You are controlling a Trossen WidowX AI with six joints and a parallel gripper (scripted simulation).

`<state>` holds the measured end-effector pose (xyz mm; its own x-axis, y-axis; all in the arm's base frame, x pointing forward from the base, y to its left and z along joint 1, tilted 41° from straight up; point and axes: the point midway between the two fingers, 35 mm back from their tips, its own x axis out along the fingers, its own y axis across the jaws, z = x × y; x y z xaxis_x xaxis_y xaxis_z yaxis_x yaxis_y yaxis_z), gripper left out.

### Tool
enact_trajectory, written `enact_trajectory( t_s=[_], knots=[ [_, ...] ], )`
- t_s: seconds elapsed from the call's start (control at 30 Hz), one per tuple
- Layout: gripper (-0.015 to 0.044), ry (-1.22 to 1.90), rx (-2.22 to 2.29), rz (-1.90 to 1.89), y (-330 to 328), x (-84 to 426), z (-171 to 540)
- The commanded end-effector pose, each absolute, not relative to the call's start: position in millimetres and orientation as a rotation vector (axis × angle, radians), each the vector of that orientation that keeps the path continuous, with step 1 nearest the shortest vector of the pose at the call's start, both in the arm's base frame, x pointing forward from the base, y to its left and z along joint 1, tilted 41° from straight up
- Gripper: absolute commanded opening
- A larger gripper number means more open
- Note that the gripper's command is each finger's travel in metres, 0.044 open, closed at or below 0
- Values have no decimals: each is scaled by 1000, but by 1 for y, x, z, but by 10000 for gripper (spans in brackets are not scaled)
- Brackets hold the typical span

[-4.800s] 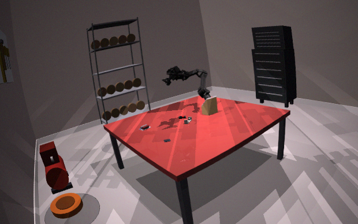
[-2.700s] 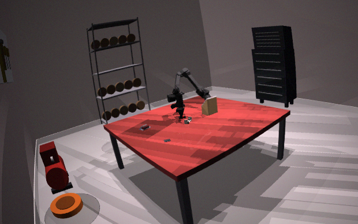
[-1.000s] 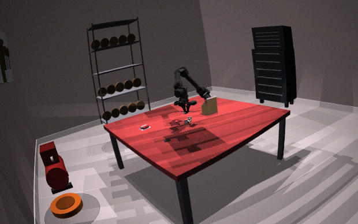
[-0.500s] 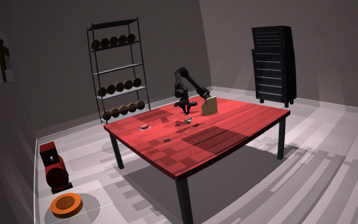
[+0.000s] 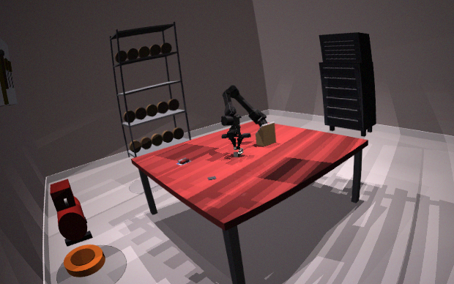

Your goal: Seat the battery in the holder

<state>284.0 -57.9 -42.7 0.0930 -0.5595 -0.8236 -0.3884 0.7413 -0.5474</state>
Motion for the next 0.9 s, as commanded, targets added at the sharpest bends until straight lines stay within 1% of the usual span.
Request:
enact_trajectory(
  t_s=[0.0,0.87],
  knots=[
    [67,1498,-807,-132,-61,282,-45],
    [67,1356,-784,-51,-70,275,-55]
  ],
)
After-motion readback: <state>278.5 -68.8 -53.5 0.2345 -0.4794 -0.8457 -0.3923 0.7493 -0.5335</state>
